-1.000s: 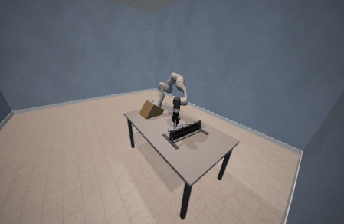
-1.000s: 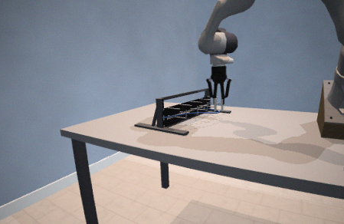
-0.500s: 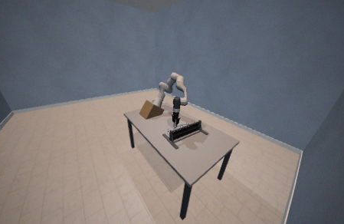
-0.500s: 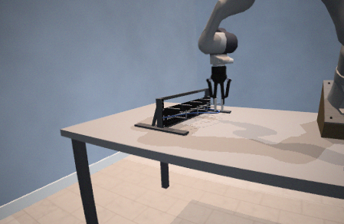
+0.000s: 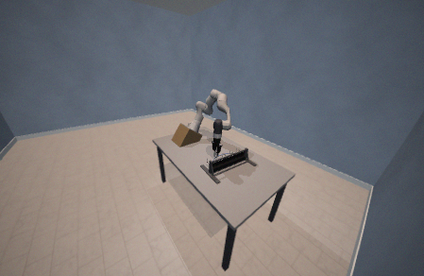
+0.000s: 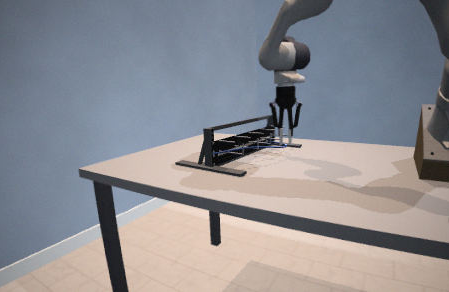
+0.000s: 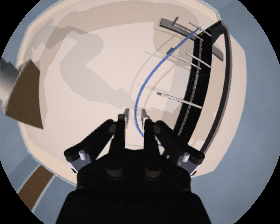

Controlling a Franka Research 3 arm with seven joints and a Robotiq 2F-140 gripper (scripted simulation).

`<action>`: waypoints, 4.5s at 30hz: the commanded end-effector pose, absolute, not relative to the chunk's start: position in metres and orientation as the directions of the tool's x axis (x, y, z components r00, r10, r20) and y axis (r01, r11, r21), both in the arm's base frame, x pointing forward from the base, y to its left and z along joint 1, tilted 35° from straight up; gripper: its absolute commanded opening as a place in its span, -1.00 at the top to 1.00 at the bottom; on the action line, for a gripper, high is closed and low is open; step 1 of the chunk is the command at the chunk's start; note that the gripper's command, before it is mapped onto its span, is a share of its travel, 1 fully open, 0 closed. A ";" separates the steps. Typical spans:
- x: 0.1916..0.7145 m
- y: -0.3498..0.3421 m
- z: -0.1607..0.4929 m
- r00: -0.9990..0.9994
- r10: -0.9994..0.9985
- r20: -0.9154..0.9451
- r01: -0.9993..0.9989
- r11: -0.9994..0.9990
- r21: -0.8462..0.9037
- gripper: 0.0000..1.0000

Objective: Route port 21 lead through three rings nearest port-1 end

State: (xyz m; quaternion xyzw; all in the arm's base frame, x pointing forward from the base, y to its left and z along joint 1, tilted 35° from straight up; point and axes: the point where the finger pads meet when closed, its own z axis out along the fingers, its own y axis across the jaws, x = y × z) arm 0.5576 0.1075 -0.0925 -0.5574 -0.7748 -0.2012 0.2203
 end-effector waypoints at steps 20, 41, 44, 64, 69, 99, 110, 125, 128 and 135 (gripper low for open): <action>0.558 0.108 -0.094 -0.288 0.774 0.563 0.951 0.301 0.072 0.60; 0.557 0.114 -0.103 -0.288 0.774 0.563 0.951 0.301 0.072 0.60; 0.557 0.115 -0.105 -0.288 0.774 0.563 0.951 0.301 0.072 0.60; 0.556 0.118 -0.109 -0.288 0.774 0.563 0.951 0.301 0.072 0.60; 0.556 0.118 -0.110 -0.288 0.774 0.563 0.951 0.301 0.072 0.60; 0.556 0.118 -0.110 -0.288 0.774 0.563 0.951 0.301 0.072 0.60; 0.556 0.118 -0.110 -0.288 0.774 0.563 0.951 0.301 0.072 1.00; 0.556 0.118 -0.110 -0.288 0.774 0.563 0.951 0.301 0.072 1.00; 0.556 0.118 -0.110 -0.288 0.774 0.563 0.951 0.301 0.072 1.00; 0.556 0.118 -0.110 -0.288 0.774 0.563 0.951 0.301 0.072 1.00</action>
